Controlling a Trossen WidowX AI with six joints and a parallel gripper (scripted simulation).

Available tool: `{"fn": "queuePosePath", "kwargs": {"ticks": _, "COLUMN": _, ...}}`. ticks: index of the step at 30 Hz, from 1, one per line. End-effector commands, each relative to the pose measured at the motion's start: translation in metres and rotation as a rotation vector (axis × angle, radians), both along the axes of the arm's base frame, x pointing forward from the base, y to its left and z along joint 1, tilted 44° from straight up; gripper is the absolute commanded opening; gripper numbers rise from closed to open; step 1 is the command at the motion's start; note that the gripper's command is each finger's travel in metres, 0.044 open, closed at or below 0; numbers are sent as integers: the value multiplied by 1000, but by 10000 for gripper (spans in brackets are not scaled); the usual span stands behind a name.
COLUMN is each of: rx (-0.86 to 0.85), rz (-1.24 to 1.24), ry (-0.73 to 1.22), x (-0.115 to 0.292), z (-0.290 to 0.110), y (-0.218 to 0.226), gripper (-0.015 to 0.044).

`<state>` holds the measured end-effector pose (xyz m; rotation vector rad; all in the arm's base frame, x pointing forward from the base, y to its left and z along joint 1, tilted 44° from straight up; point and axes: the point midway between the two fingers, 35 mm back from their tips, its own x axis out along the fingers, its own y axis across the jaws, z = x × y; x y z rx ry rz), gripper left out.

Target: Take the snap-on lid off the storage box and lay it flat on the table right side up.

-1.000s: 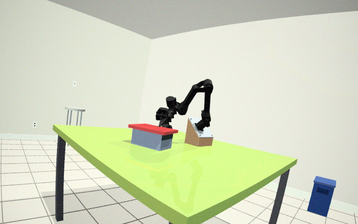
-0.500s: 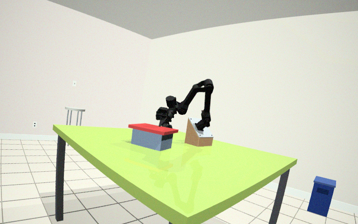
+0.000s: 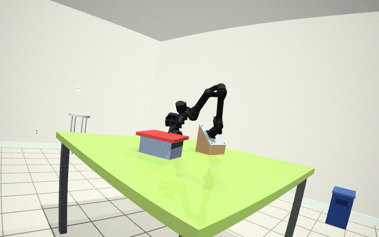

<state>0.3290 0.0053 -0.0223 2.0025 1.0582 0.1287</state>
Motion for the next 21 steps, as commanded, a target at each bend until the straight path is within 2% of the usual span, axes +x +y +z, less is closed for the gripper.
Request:
{"fn": "queuePosePath", "kwargs": {"ticks": 1, "rx": 1, "rz": -3, "ry": -10, "x": 0, "z": 3, "y": -4, "gripper": 0}}
{"fn": "queuePosePath", "kwargs": {"ticks": 21, "rx": 2, "rz": -3, "ry": -4, "x": 1, "z": 4, "y": -4, "gripper": 0}}
